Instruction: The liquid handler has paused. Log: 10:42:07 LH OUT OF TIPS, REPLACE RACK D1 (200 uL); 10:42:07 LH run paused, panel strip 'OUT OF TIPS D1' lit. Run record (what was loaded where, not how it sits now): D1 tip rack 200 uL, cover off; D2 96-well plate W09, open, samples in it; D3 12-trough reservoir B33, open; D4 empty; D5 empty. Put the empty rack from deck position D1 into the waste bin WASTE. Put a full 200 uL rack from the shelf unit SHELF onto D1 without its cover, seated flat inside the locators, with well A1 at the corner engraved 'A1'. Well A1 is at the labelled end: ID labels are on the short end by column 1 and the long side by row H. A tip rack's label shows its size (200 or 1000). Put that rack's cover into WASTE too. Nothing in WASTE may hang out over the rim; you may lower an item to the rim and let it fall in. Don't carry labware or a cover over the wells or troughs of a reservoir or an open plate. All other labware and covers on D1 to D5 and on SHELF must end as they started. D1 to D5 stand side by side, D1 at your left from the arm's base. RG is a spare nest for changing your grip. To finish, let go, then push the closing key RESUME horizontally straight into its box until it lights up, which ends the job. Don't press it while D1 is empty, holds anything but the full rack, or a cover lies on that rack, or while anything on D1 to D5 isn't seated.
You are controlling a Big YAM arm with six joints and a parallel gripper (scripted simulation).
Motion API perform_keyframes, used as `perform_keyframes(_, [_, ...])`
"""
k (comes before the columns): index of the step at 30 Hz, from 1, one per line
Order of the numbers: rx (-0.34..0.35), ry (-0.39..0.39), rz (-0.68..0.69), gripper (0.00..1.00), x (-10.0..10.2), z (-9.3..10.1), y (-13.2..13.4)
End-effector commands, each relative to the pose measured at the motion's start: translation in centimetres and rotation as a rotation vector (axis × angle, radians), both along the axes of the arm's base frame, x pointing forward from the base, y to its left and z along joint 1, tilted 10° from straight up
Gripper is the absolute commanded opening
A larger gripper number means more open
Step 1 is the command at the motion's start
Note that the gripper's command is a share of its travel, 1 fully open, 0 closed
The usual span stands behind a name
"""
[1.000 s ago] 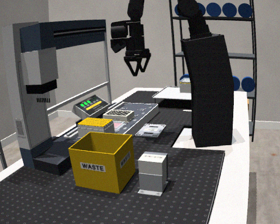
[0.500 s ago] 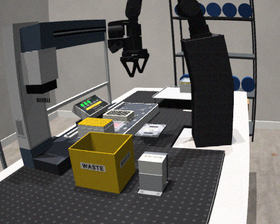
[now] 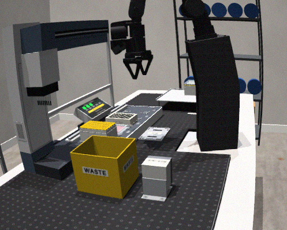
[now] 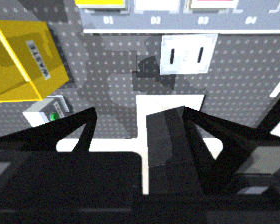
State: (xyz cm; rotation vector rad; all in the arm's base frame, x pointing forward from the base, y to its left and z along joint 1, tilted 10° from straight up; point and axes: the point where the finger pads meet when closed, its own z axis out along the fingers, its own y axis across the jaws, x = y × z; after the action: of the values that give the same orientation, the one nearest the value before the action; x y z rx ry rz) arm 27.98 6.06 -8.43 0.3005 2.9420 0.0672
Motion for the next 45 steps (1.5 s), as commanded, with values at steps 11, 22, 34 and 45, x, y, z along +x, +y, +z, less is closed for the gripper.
perform_keyframes(11, [-0.007, 0.027, -0.023, 1.0, -0.5, -0.6, -0.4])
perform_keyframes(22, [-0.006, 0.01, -0.007, 1.0, 0.7, -0.2, 1.8])
perform_keyframes(34, [-0.005, 0.008, -0.006, 1.0, 1.8, 0.2, 7.4])
perform_keyframes(45, [-0.006, 0.016, -0.024, 1.0, 1.4, -0.1, 6.7])
